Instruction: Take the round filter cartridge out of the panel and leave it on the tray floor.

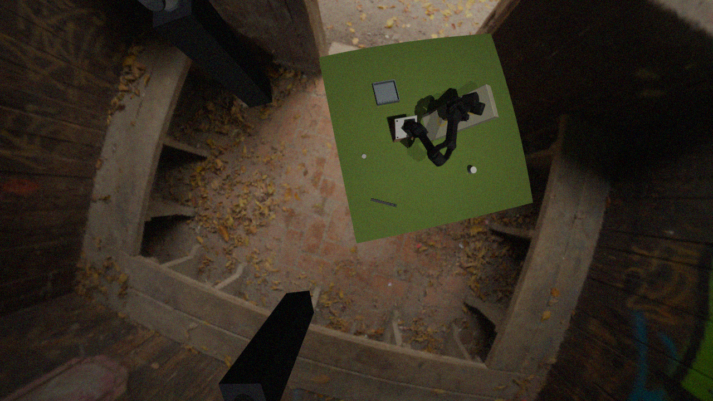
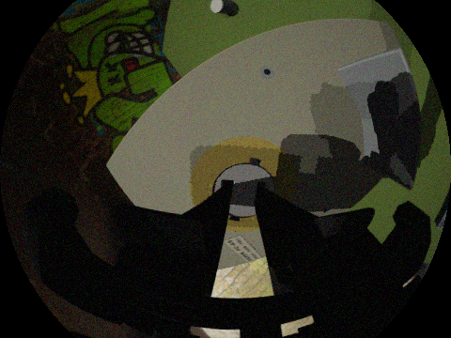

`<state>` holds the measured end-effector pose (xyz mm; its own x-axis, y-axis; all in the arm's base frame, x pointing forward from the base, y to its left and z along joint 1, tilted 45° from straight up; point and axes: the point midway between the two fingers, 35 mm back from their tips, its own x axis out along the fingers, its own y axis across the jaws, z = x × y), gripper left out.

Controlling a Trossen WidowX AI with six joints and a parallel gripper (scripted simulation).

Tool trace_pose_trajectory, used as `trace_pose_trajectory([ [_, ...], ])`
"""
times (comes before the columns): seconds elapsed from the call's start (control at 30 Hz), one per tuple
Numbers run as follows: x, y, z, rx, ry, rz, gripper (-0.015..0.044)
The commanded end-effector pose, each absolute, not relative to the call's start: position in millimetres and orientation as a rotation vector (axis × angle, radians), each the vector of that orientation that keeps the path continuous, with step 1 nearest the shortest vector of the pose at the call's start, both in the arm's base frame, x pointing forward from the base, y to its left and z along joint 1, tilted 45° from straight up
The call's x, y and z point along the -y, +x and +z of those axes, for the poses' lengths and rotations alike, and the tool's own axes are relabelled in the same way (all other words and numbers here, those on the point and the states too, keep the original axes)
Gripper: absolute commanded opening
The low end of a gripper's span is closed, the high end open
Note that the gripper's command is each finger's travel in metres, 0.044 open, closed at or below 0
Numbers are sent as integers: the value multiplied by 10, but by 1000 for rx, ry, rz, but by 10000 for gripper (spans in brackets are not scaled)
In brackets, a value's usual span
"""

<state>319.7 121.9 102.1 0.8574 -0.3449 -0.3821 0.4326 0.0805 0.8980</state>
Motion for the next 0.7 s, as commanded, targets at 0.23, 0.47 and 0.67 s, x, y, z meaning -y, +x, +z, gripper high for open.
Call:
trace_pose_trajectory([
  [0.23, -1138, 3321, 967, -78, 1381, -605, 95],
  [0.47, -1133, 3334, 961, -78, 1381, -605, 95],
  [0.67, -1128, 3345, 956, -77, 1381, -605, 95],
])
